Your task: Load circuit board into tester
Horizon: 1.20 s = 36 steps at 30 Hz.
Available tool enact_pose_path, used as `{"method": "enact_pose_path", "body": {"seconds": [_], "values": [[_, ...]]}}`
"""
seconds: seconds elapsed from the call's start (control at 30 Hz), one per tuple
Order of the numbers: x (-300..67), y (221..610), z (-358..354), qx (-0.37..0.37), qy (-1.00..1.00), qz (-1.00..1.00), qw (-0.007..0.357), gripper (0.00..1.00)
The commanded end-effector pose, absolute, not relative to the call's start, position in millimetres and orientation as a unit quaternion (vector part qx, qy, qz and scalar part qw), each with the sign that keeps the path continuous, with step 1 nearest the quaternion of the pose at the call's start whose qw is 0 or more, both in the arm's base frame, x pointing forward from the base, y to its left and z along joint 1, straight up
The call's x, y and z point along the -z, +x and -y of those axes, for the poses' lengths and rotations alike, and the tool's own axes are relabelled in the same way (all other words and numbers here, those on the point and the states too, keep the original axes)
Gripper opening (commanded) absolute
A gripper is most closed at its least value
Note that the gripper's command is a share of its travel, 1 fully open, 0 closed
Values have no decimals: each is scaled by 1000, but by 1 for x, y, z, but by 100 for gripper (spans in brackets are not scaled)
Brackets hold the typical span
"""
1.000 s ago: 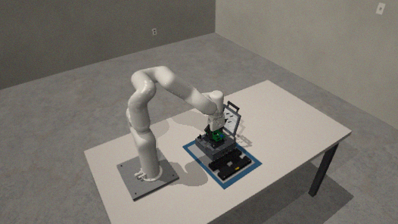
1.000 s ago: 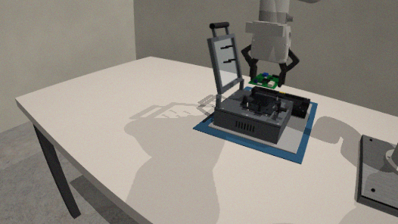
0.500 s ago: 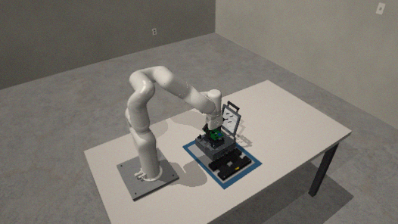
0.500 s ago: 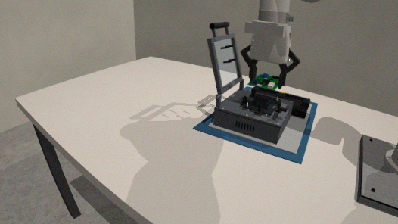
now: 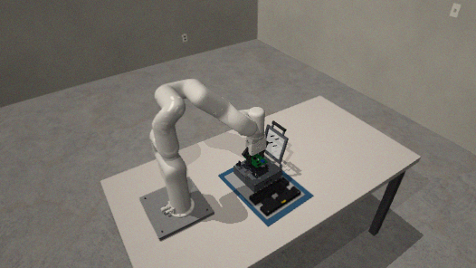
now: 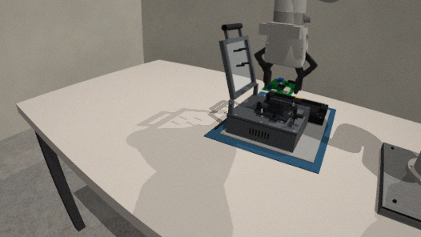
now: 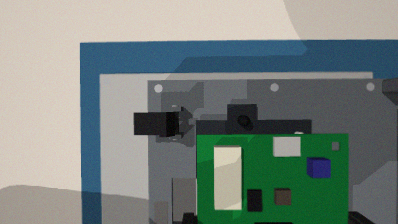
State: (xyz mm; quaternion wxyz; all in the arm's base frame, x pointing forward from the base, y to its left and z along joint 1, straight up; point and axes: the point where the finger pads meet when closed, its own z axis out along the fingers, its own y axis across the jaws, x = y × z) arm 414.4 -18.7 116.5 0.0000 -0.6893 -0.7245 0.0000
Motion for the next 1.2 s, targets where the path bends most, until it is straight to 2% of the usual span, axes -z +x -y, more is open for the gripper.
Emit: {"method": "enact_pose_path", "body": {"seconds": [0.0,0.63,1.17], "values": [[-118,416,19,1,-689,725,-1,79],[-116,416,19,1,-689,725,-1,79],[-96,416,19,1,-689,725,-1,79]]}}
